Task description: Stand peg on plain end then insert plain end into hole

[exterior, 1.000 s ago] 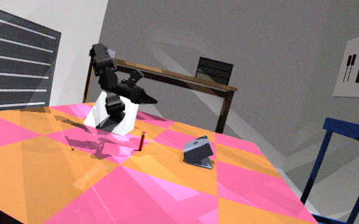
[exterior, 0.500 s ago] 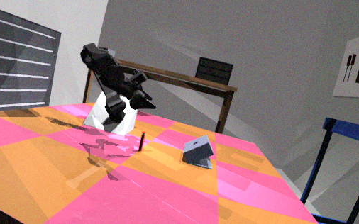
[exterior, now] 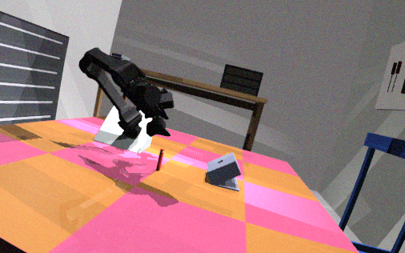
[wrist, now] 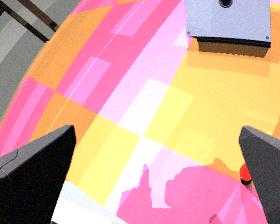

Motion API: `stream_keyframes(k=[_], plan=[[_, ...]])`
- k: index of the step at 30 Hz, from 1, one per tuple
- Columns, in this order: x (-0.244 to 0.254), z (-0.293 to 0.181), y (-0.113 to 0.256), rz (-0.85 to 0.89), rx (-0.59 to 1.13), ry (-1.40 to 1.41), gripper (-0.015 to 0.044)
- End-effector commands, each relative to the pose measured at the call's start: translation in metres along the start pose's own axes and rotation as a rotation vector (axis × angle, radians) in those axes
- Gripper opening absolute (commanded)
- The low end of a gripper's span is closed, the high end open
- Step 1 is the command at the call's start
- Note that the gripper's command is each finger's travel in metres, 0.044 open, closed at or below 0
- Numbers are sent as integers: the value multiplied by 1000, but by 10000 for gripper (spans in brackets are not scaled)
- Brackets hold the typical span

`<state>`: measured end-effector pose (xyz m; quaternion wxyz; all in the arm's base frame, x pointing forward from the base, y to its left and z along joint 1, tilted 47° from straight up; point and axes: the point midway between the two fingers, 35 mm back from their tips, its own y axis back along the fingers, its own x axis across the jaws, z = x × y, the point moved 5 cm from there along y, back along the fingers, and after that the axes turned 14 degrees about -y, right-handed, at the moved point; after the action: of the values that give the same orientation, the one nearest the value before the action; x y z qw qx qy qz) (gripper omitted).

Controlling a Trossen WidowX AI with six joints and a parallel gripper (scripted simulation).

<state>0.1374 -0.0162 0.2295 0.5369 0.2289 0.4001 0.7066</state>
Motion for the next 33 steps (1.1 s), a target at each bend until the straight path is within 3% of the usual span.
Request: stream_keyframes(k=[1,19,33], plan=[[-2,-1,-5,-10,111,-43,440],[-8,6,-23,-292,590,-65,440],[-3,39,-33,-683,701,123,440]])
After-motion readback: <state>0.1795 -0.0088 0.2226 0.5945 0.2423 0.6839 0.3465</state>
